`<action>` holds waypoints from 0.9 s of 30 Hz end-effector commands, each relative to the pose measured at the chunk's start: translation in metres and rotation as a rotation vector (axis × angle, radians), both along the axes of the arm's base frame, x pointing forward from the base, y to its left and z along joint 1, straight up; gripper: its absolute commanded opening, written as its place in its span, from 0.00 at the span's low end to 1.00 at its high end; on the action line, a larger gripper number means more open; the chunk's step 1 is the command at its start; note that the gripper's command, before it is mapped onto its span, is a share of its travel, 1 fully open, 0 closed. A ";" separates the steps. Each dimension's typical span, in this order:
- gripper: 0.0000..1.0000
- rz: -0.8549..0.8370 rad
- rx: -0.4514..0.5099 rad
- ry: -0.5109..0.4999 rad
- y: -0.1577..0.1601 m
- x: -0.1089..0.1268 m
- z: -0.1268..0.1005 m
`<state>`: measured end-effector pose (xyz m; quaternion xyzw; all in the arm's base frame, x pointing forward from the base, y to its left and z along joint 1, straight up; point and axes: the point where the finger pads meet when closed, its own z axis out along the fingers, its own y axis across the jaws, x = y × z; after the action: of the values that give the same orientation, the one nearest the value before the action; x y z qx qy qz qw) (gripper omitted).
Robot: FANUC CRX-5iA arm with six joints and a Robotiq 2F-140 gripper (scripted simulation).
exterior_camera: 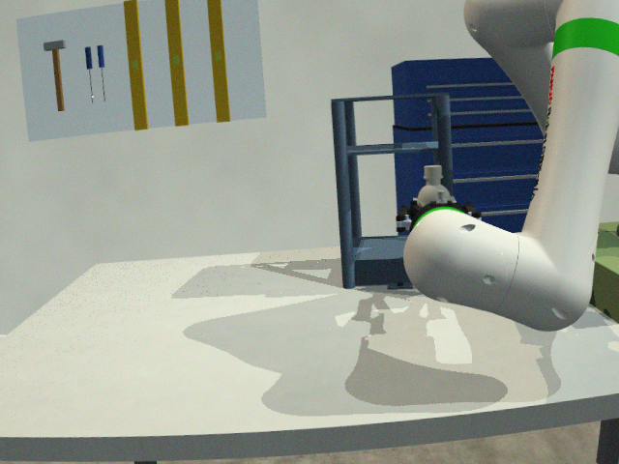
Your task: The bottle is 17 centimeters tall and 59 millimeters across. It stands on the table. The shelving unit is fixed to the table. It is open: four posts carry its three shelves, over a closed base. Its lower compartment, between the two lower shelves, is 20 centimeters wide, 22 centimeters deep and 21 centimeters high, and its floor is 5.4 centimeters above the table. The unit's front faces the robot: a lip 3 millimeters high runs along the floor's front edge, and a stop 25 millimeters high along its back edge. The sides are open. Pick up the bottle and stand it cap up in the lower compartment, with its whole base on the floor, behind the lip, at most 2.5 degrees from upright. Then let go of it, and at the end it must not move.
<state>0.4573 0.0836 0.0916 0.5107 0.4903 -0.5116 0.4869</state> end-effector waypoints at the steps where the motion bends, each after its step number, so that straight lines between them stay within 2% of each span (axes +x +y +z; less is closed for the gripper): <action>1: 0.00 0.000 0.000 0.000 0.000 0.000 0.000; 12: 0.00 0.000 0.000 0.000 -0.001 0.004 0.000; 20: 0.00 0.000 0.000 0.000 -0.001 0.016 0.000; 27: 0.00 0.000 0.000 0.000 -0.002 0.036 0.000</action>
<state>0.4850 0.0818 0.0915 0.5108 0.4903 -0.5114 0.4870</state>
